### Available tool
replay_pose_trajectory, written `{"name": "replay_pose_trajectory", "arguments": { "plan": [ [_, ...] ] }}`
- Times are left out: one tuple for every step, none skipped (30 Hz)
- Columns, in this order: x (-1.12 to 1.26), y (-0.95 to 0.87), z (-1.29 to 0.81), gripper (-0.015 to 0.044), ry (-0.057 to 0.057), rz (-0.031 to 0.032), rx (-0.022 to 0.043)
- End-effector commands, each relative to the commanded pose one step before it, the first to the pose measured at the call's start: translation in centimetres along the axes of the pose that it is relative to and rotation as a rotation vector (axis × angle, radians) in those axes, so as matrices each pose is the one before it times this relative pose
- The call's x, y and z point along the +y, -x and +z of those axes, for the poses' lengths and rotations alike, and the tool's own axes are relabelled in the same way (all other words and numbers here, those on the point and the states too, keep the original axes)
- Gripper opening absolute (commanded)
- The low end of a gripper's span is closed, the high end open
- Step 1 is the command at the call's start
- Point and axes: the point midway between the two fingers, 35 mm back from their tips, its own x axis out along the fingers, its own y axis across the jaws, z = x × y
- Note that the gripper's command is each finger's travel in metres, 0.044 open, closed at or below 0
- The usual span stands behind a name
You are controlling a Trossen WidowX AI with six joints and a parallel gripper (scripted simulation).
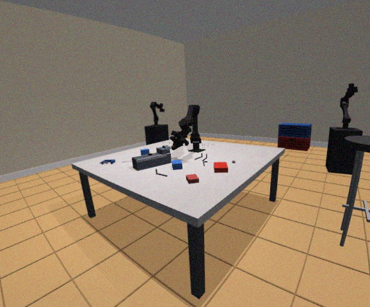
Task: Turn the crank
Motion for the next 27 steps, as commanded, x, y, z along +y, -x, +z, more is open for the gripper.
{"name": "replay_pose_trajectory", "arguments": {
  "plan": [
    [0.116, -0.087, -0.072, 0.0, 0.0025, -0.00059, 0.00492],
    [0.056, -0.046, -0.049, 0.0, 0.0, 0.00004, 0.00001],
    [0.068, -0.056, -0.059, 0.0, 0.0, 0.00005, 0.00001],
    [0.077, -0.066, -0.07, 0.0, 0.0, 0.00005, 0.00001],
    [0.083, -0.077, -0.082, 0.0, -0.0001, 0.00006, 0.00002],
    [0.093, -0.089, -0.093, 0.0, -0.0001, 0.00006, 0.00002],
    [0.108, -0.099, -0.095, 0.0, -0.0001, 0.00007, 0.00001],
    [0.091, -0.084, -0.072, 0.0, -0.0001, 0.00006, 0.00001],
    [0.016, -0.025, -0.008, 0.0, 0.0, 0.00001, -0.00001],
    [0.025, -0.033, -0.016, 0.0, 0.0, 0.00002, -0.00001],
    [0.029, -0.043, -0.033, 0.0, 0.0, 0.00002, 0.0],
    [0.03, -0.051, -0.045, 0.0, 0.0, 0.00002, 0.0],
    [0.029, -0.055, -0.053, 0.0, 0.0, 0.00002, 0.0],
    [0.026, -0.058, -0.057, 0.0, 0.0, 0.00002, 0.00001],
    [0.024, -0.06, -0.06, 0.0, 0.0, 0.00001, 0.00001],
    [0.021, -0.062, -0.062, 0.0, 0.0, 0.00001, 0.00001],
    [0.019, -0.063, -0.062, 0.0, 0.0, 0.00001, 0.00001],
    [0.016, -0.063, -0.062, 0.0, 0.0, 0.00001, 0.00001],
    [0.014, -0.063, -0.062, 0.0, 0.0, 0.00001, 0.00001],
    [0.011, -0.063, -0.062, 0.0, 0.0, 0.0, 0.0],
    [0.009, -0.062, -0.061, 0.0, 0.0, 0.0, 0.0],
    [0.006, -0.062, -0.061, 0.0, 0.0, 0.0, 0.0],
    [0.004, -0.061, -0.061, 0.0, 0.0, 0.0, 0.0],
    [0.002, -0.061, -0.061, 0.0, 0.0, 0.0, 0.0],
    [0.0, -0.06, -0.06, 0.0, 0.0, 0.0, 0.0],
    [-0.003, -0.059, -0.058, 0.0, 0.0, -0.00001, 0.0],
    [-0.005, -0.058, -0.057, 0.0, 0.0, -0.00001, 0.0]
  ]
}}
